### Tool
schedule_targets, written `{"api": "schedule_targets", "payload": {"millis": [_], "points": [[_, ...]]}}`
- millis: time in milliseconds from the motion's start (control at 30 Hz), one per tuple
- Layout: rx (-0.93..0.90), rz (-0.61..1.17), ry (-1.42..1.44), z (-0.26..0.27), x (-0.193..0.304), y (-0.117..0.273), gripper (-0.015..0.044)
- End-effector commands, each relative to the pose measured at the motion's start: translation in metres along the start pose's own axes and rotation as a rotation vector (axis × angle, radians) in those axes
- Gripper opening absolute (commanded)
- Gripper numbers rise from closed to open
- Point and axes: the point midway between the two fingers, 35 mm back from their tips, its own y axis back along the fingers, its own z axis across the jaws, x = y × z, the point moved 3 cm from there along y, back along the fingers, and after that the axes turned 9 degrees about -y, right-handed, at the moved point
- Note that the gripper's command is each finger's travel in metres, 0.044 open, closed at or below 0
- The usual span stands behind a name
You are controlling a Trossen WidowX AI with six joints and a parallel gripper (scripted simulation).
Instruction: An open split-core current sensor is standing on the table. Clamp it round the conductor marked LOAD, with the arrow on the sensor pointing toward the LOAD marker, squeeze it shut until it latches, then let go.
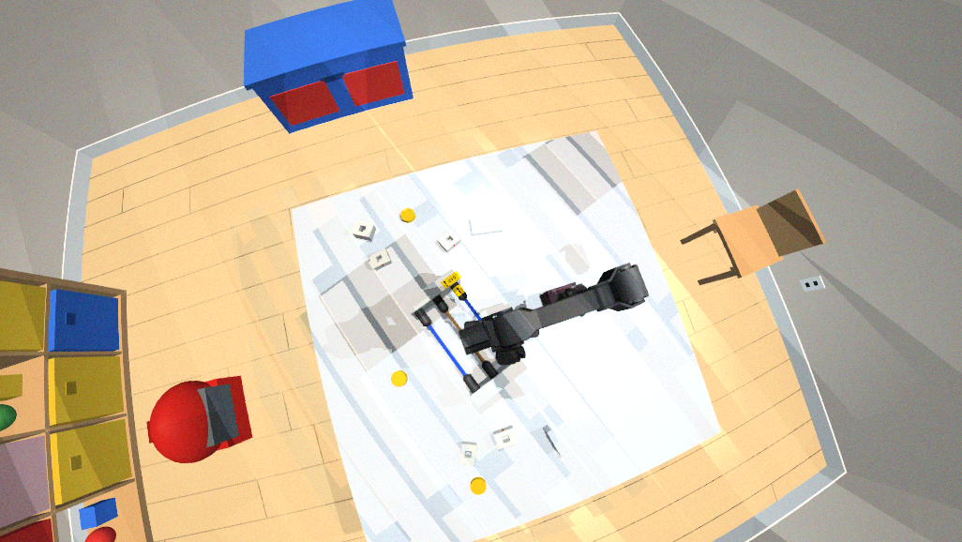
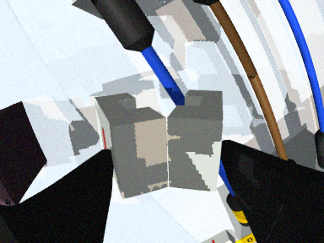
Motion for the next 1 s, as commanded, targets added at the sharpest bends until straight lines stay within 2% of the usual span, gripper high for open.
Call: {"api": "schedule_targets", "payload": {"millis": [0,367,967], "points": [[0.018,-0.006,0.151,-0.006,-0.004,0.003,0.0000],[0.019,-0.003,0.523,-0.012,-0.010,0.001,0.0000],[0.019,-0.003,0.529,-0.014,-0.011,-0.021,0.0000]]}}
